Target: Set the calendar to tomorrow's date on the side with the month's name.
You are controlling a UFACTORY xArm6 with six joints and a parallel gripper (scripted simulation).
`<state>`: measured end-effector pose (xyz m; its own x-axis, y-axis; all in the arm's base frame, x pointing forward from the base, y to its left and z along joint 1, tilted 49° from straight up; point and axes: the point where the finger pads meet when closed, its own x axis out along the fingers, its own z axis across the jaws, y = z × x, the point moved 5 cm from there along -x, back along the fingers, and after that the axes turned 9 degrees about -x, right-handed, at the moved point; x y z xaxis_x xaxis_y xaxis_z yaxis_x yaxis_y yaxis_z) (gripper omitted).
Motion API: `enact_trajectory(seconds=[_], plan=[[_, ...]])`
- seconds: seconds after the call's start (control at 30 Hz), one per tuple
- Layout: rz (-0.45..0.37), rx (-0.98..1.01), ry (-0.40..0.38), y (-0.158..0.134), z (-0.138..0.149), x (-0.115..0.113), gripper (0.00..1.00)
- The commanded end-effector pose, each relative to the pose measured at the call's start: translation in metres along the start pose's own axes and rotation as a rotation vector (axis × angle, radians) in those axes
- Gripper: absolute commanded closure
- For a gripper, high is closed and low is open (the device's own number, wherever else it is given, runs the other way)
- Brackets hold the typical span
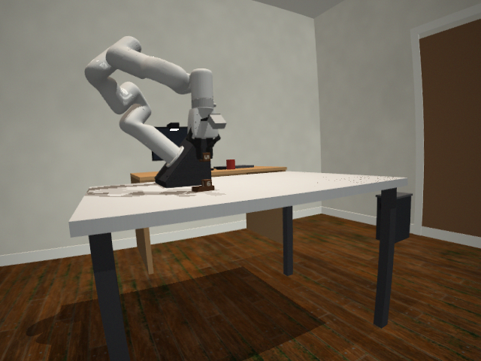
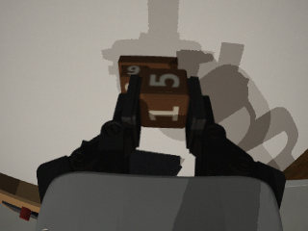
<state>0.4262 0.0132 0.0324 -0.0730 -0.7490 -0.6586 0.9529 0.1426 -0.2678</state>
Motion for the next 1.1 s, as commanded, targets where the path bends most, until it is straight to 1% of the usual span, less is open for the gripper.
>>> enact_trajectory(seconds=[0.0, 0.03, 0.1, 0.23, 0.27, 0.33, 0.37, 0.4, 0.63, 0.83, 0.9, 0.97, 1.07], plan=[[0.012, 0.175, -0.006, -0.006, -0.002, -0.002, 0.73], [0.012, 0.177, -0.006, -0.006, -0.002, -0.002, 0.73], [0.012, 0.255, -0.005, -0.009, -0.002, -0.002, 0.73], [0.012, 0.336, -0.005, -0.012, -0.003, -0.002, 0.73], [0.012, 0.386, -0.005, -0.014, -0.004, -0.003, 0.73], [0.012, 0.386, -0.005, -0.014, -0.004, -0.003, 0.73], [0.012, 0.415, -0.004, -0.015, -0.004, -0.003, 0.73], [0.013, 0.487, -0.004, -0.018, -0.004, -0.003, 0.73], [0.013, 0.643, -0.003, -0.024, -0.006, -0.003, 0.73], [0.013, 0.825, -0.002, -0.031, -0.007, -0.003, 0.73], [0.013, 0.825, -0.002, -0.031, -0.007, -0.003, 0.73], [0.013, 0.921, -0.001, -0.034, -0.008, -0.003, 0.73], [0.013, 0.985, -0.001, -0.037, -0.009, -0.003, 0.73]])
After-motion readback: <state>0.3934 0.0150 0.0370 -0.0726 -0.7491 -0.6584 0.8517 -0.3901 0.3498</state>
